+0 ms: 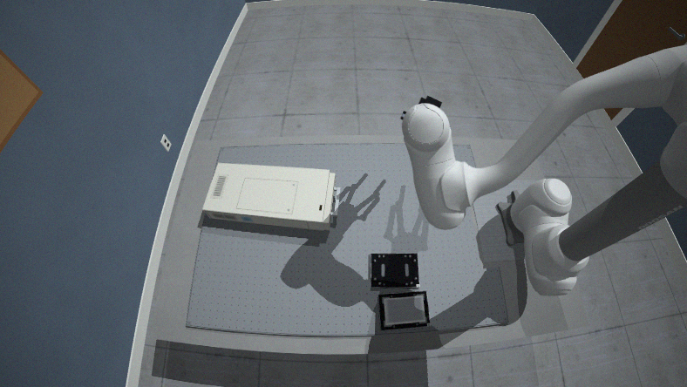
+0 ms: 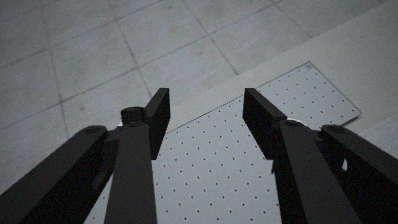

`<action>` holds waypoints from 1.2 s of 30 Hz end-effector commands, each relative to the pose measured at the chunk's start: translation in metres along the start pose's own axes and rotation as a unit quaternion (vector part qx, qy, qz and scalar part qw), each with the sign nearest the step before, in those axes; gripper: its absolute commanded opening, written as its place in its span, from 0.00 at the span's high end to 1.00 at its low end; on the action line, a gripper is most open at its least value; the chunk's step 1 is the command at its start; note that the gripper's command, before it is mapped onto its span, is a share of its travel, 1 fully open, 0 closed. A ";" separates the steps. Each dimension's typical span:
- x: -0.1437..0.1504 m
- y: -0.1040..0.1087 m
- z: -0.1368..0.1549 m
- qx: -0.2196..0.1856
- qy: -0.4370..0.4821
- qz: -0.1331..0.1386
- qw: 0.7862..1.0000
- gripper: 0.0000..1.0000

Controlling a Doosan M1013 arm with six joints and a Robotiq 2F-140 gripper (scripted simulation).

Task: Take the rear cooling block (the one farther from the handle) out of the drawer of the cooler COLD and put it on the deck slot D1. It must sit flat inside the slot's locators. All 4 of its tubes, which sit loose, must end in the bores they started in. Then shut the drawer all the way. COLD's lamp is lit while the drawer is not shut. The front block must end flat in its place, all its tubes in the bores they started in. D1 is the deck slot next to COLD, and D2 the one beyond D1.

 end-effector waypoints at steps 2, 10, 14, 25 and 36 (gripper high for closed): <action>0.002 0.007 0.006 -0.023 0.055 0.001 0.998 0.65; 0.007 0.017 0.018 -0.051 0.129 -0.004 0.990 0.65; 0.009 0.023 0.022 -0.069 0.178 -0.009 0.981 0.65; 0.014 0.038 0.036 -0.109 0.286 -0.029 0.952 0.65; 0.020 0.059 0.053 -0.150 0.410 -0.068 0.897 0.65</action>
Point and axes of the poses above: the point where the finger pads meet when closed, its own y axis back along the fingers, its own x axis across the jaws, z = x × y, the point moved 9 cm from there along y, back along the fingers, and after that the axes turned 14 degrees about y, right-handed, at the moved point
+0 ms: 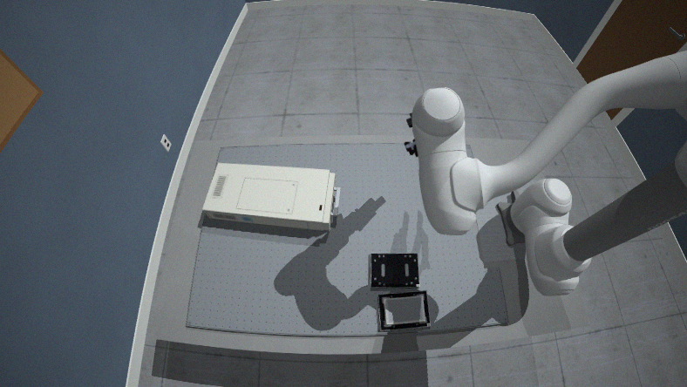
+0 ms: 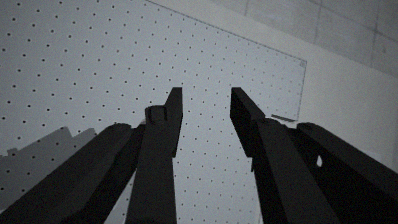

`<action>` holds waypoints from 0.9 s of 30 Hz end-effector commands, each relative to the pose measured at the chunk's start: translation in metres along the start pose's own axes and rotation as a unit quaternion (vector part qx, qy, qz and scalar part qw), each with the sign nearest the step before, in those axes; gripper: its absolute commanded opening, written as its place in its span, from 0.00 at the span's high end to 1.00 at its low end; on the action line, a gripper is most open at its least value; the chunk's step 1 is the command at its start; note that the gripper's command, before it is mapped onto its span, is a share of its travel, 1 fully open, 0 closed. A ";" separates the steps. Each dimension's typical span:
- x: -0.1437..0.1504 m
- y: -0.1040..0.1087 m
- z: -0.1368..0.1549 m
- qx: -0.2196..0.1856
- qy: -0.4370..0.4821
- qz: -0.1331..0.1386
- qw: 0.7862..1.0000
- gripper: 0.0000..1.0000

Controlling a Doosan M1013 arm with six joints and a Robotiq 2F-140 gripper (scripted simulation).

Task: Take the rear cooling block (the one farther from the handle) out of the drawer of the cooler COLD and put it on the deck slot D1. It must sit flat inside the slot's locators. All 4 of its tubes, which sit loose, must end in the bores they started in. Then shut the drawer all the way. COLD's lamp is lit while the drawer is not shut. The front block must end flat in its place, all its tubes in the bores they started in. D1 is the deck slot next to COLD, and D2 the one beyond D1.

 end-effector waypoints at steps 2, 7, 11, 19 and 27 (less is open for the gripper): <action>-0.005 0.008 0.008 -0.015 0.057 -0.018 0.998 0.65; -0.008 0.012 0.013 -0.022 0.094 -0.030 0.995 0.65; -0.012 0.018 0.020 -0.031 0.143 -0.047 0.988 0.65; -0.019 0.031 0.032 -0.042 0.240 -0.084 0.966 0.65; -0.027 0.044 0.044 -0.045 0.310 -0.114 0.943 0.65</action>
Point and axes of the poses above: the point where the finger pads meet when closed, its own y axis back along the fingers, its own x axis across the jaws, z = x × y, the point moved 9 cm from there along y, back along the fingers, and after that the axes turned 14 degrees about y, right-handed, at the moved point
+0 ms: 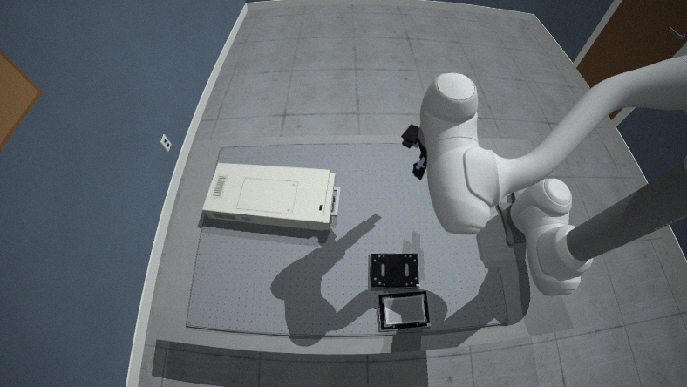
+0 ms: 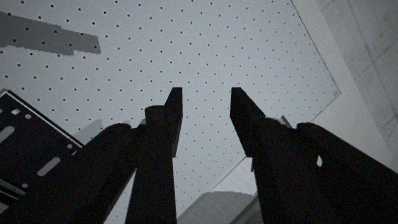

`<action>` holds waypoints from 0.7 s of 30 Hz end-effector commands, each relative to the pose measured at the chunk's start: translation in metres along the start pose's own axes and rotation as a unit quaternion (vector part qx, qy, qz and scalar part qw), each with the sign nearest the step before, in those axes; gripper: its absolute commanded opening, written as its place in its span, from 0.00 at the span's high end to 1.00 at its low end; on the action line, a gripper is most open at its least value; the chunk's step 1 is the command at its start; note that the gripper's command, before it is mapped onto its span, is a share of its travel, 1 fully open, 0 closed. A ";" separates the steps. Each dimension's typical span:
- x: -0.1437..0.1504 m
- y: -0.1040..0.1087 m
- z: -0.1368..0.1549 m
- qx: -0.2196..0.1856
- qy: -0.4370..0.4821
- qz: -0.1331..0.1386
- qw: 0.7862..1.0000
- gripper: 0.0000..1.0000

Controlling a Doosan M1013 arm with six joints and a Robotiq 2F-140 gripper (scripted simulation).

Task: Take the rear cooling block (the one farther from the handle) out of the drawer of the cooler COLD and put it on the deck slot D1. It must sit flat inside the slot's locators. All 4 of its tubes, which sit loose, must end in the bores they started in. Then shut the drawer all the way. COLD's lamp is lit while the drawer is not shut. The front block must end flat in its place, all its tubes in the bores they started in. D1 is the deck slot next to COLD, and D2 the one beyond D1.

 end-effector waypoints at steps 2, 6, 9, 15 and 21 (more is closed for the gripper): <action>-0.007 0.006 0.003 -0.001 0.053 -0.022 0.998 0.65; -0.017 0.013 0.007 0.001 0.103 -0.041 0.994 0.65; -0.023 0.018 0.009 0.003 0.140 -0.055 0.989 0.65; -0.033 0.025 0.013 0.009 0.189 -0.073 0.979 0.65; -0.042 0.034 0.017 0.020 0.261 -0.100 0.960 0.65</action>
Point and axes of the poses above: the point where the finger pads meet when closed, its own y axis back along the fingers, its own x axis across the jaws, z = x × y, the point moved 9 cm from there along y, back along the fingers, and after that the axes turned 14 degrees about y, right-handed, at the moved point
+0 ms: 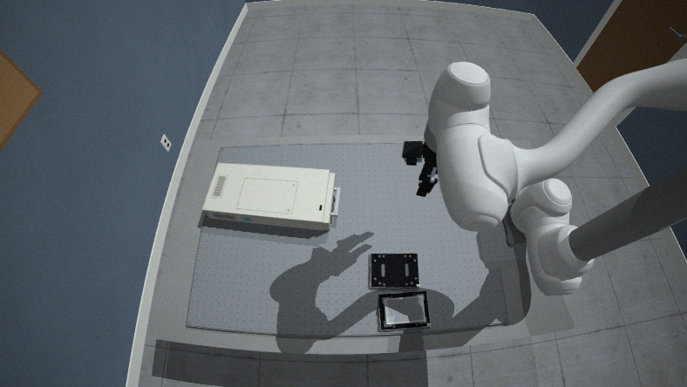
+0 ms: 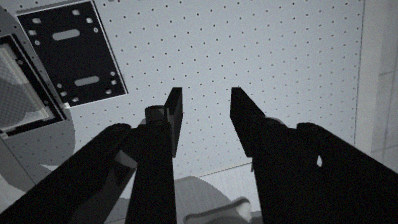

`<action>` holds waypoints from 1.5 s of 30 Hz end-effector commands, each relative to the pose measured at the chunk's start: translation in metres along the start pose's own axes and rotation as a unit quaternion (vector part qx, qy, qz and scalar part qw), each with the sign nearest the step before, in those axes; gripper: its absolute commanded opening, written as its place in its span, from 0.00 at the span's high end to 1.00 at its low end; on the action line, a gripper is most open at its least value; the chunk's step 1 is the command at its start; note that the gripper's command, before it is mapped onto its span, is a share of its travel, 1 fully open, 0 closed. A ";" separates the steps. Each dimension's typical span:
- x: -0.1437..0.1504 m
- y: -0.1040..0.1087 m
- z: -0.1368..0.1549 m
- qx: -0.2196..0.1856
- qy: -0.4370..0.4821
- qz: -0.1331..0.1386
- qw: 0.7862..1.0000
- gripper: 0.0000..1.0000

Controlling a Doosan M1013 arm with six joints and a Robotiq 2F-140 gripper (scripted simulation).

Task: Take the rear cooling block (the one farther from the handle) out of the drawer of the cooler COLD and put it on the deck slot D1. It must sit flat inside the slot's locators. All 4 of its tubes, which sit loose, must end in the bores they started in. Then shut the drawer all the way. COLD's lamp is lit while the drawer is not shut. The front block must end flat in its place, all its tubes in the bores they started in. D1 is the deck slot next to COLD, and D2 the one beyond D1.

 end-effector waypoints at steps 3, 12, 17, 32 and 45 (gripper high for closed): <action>-0.011 0.008 -0.001 0.012 0.068 -0.025 0.997 0.65; -0.014 0.010 -0.001 0.024 0.124 -0.043 0.991 0.65; -0.014 0.010 -0.001 0.024 0.124 -0.043 0.991 0.65; -0.014 0.010 -0.001 0.020 0.044 -0.045 0.998 0.66; -0.014 0.010 -0.001 0.013 -0.102 -0.047 0.994 0.66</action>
Point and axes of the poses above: the point where the finger pads meet when closed, its own y axis back along the fingers, its own x axis across the jaws, z = x × y, the point moved 9 cm from there along y, back along the fingers, and after that the axes turned 14 degrees about y, right-handed, at the moved point
